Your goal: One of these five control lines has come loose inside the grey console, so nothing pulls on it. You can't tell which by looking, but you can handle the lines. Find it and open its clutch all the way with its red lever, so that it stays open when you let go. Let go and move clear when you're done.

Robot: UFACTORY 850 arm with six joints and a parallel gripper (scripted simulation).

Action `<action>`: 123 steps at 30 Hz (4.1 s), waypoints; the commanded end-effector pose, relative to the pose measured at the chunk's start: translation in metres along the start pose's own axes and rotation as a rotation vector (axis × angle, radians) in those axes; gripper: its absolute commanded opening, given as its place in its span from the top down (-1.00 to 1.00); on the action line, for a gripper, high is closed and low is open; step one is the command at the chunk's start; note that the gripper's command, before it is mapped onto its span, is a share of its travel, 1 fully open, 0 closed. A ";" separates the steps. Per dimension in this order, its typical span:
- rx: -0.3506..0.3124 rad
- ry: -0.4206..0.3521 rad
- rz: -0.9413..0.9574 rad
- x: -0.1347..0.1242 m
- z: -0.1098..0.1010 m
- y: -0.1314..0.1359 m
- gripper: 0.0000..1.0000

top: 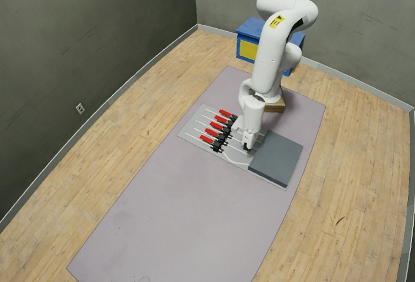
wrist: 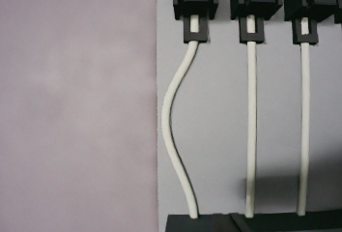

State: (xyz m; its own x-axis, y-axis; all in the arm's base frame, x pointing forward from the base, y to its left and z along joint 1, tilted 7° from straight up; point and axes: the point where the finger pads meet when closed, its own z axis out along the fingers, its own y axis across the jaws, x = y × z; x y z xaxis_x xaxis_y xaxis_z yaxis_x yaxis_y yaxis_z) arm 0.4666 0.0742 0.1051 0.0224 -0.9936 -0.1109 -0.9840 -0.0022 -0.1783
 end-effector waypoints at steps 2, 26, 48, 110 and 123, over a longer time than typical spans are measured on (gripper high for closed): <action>-0.075 0.053 0.004 0.000 -0.001 -0.001 1.00; -0.075 0.053 0.004 0.000 -0.001 -0.001 1.00; -0.079 0.055 0.004 0.059 0.006 -0.016 -0.03; -0.075 0.053 0.004 0.264 0.072 -0.008 -0.03; -0.075 0.053 0.004 0.265 0.077 -0.007 -0.03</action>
State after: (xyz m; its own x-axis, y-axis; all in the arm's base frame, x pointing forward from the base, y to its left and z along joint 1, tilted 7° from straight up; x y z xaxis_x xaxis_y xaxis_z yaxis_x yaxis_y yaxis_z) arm 0.4926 -0.1797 0.0016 0.0107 -0.9982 -0.0593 -0.9948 -0.0046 -0.1013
